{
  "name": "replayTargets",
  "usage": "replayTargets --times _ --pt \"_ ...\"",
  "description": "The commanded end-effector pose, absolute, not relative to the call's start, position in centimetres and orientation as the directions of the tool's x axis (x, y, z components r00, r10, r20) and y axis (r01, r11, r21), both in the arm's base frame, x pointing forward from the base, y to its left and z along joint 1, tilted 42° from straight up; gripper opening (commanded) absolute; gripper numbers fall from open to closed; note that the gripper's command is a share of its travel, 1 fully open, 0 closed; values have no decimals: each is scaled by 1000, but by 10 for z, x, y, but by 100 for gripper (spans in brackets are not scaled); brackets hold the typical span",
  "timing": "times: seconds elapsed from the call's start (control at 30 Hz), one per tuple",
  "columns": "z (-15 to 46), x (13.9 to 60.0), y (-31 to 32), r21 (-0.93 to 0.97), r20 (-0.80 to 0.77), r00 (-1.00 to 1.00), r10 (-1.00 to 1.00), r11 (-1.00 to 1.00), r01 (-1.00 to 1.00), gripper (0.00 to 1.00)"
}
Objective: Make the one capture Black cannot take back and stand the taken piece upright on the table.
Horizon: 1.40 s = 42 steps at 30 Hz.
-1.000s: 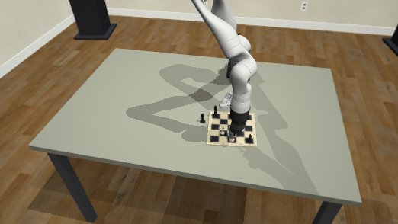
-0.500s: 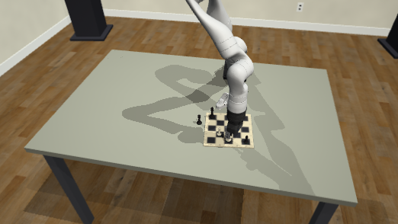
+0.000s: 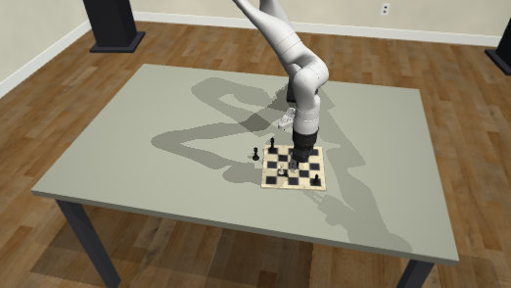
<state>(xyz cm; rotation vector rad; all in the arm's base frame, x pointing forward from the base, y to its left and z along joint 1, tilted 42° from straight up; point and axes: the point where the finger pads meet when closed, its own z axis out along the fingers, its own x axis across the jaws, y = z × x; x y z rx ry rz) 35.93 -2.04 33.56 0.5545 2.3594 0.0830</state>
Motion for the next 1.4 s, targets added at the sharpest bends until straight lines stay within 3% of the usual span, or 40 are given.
replayTargets --times 0.0,0.43,1.37 --pt "346 355 -20 224 -628 -655 419 904 364 0" --pt "374 329 -16 224 -628 -655 419 904 364 0" --pt "365 314 6 277 -610 -622 491 868 413 0"
